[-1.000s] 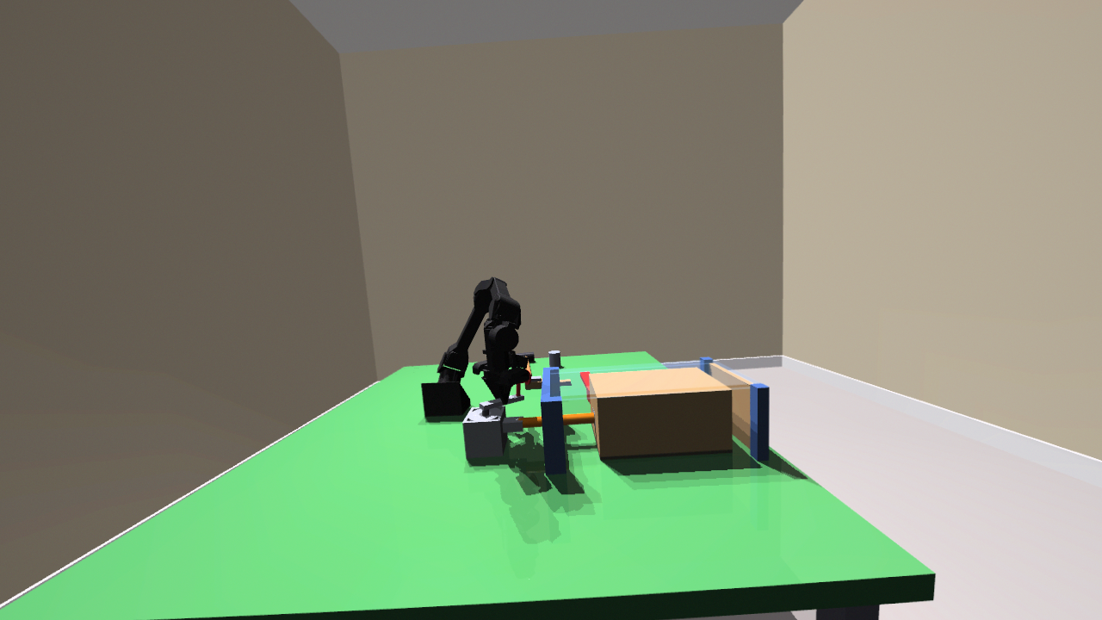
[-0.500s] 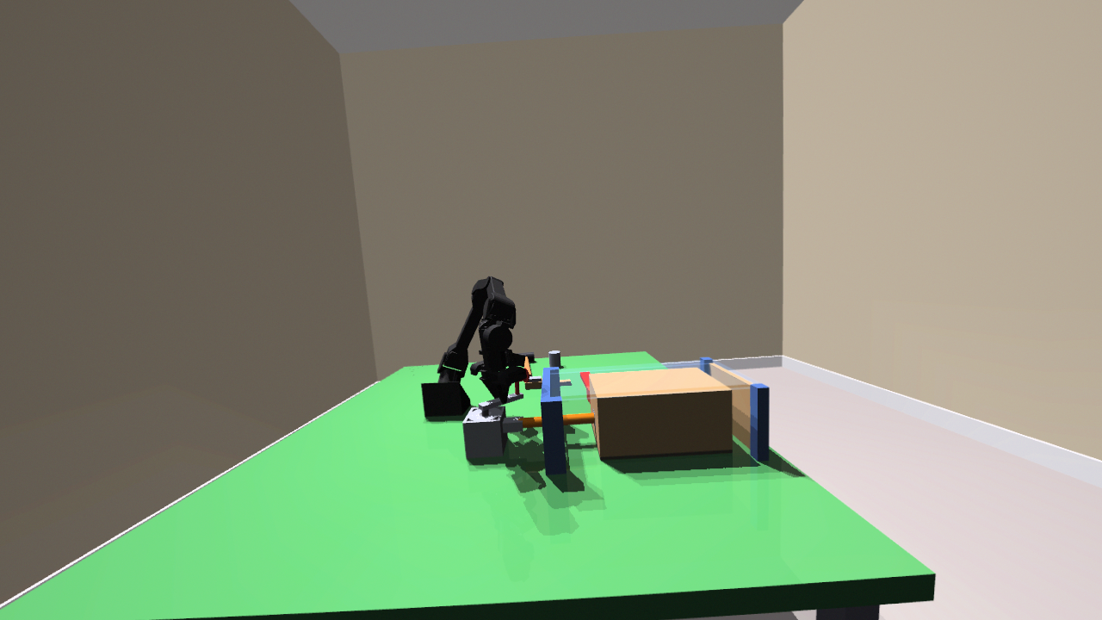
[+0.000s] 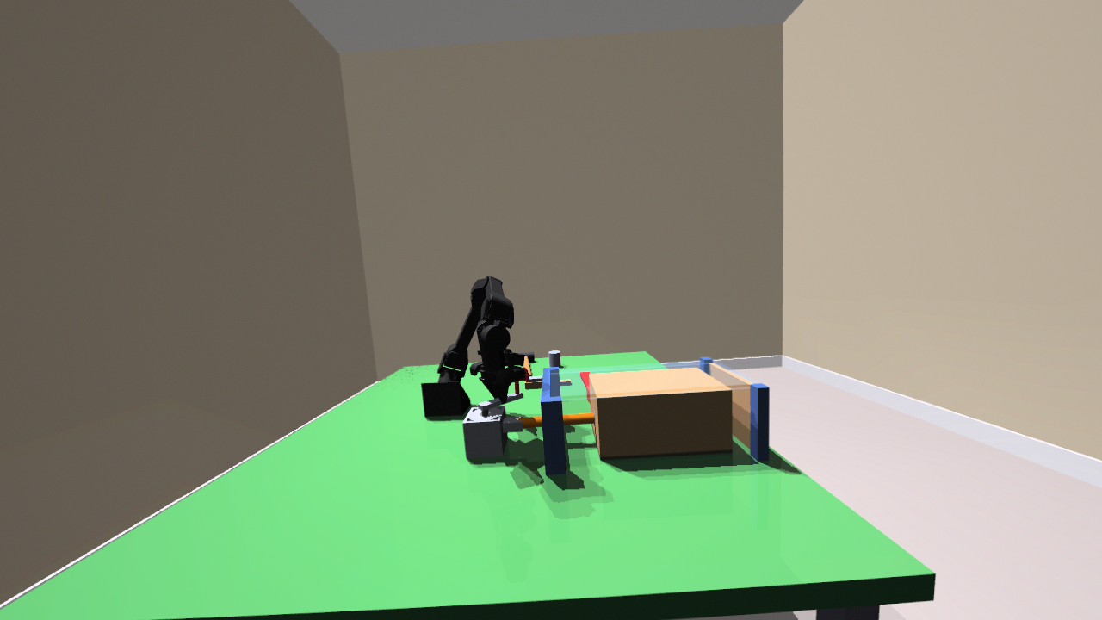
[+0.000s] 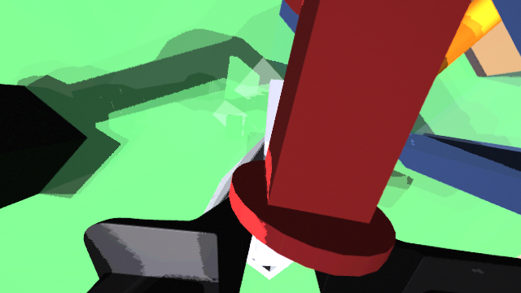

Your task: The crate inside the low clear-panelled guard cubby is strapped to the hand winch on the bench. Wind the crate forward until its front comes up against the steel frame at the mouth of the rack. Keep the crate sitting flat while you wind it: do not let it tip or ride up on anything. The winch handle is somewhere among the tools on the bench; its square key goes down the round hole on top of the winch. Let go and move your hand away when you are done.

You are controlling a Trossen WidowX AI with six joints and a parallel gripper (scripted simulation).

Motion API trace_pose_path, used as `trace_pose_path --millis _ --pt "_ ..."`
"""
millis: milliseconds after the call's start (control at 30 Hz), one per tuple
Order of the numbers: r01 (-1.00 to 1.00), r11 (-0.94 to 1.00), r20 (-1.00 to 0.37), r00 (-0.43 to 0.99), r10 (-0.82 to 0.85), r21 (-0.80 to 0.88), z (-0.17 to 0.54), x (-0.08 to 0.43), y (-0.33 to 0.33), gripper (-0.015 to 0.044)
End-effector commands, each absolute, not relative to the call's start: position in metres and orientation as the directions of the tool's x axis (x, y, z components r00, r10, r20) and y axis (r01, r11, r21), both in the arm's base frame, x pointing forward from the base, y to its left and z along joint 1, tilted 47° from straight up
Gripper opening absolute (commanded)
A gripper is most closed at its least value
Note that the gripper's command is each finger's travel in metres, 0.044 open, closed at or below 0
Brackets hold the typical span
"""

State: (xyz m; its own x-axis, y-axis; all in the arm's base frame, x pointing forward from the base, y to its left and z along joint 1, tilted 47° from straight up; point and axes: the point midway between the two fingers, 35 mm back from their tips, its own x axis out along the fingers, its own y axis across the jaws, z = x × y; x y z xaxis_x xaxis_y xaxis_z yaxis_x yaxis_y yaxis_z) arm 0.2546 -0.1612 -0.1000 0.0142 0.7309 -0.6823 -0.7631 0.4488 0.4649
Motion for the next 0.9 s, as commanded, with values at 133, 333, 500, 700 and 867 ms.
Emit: trace_pose_path --millis 133,333,500,700,867 --pt "-0.719 0.485 -0.687 0.013 0.726 0.498 -0.1027 0.2562 -0.1616 0.0000" --pt "-0.669 0.521 -0.692 0.015 0.722 0.529 -0.1047 0.2583 -0.1626 0.0000" --pt "-0.613 0.558 -0.697 0.016 0.717 0.560 -0.1068 0.2605 -0.1640 0.0000" --pt "-0.584 0.575 -0.699 0.016 0.715 0.573 -0.1079 0.2616 -0.1647 0.0000" --pt "-0.546 0.595 -0.703 0.017 0.711 0.590 -0.1101 0.2632 -0.1650 0.0000"
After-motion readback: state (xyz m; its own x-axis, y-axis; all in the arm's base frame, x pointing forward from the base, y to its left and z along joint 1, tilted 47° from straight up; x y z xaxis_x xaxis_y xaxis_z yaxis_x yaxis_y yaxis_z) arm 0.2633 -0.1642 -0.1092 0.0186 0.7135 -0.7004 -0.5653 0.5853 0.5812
